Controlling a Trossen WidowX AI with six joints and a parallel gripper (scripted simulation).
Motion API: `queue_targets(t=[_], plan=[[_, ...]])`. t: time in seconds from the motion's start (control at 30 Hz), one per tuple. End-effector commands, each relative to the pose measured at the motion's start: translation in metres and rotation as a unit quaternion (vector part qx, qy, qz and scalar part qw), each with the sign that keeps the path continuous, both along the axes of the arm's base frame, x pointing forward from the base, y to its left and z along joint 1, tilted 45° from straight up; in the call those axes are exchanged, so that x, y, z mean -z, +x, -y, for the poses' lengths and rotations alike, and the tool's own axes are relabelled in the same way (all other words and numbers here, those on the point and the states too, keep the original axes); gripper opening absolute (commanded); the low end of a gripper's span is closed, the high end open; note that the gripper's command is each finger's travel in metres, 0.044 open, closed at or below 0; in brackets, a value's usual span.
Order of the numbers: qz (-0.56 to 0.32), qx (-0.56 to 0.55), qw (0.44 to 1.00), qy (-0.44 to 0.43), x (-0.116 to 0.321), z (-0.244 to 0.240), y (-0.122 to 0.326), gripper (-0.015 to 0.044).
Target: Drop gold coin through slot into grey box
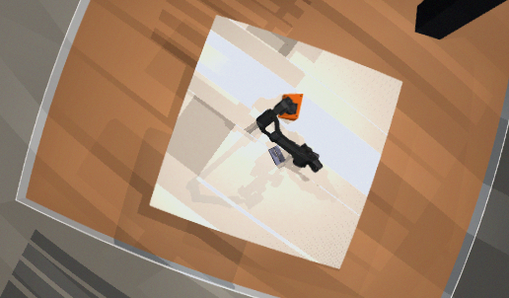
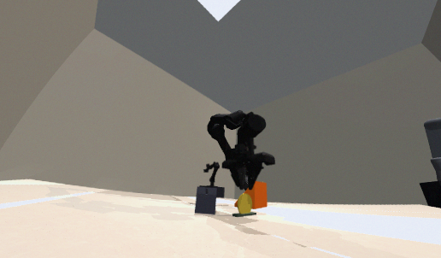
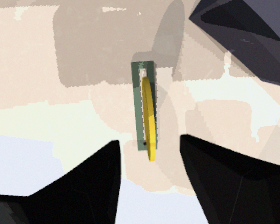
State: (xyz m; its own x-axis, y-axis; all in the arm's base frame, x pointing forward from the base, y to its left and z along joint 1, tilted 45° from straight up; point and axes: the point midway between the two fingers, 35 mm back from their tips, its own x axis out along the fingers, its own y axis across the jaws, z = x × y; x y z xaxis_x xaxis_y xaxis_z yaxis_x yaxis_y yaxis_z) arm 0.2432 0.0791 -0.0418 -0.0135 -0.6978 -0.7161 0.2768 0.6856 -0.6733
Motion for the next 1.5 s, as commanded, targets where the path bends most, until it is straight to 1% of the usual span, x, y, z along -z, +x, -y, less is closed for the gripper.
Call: queue_targets(t=[0.0, 1.27, 1.47], plan=[[-0.003, -0.001, 1.0, -0.002, 0.005, 0.005, 0.0, 0.0161], [-0.002, -0.001, 1.0, -0.004, 0.045, 0.048, -0.002, 0.0161], [-0.002, -0.001, 1.0, -0.004, 0.045, 0.048, -0.002, 0.0003]])
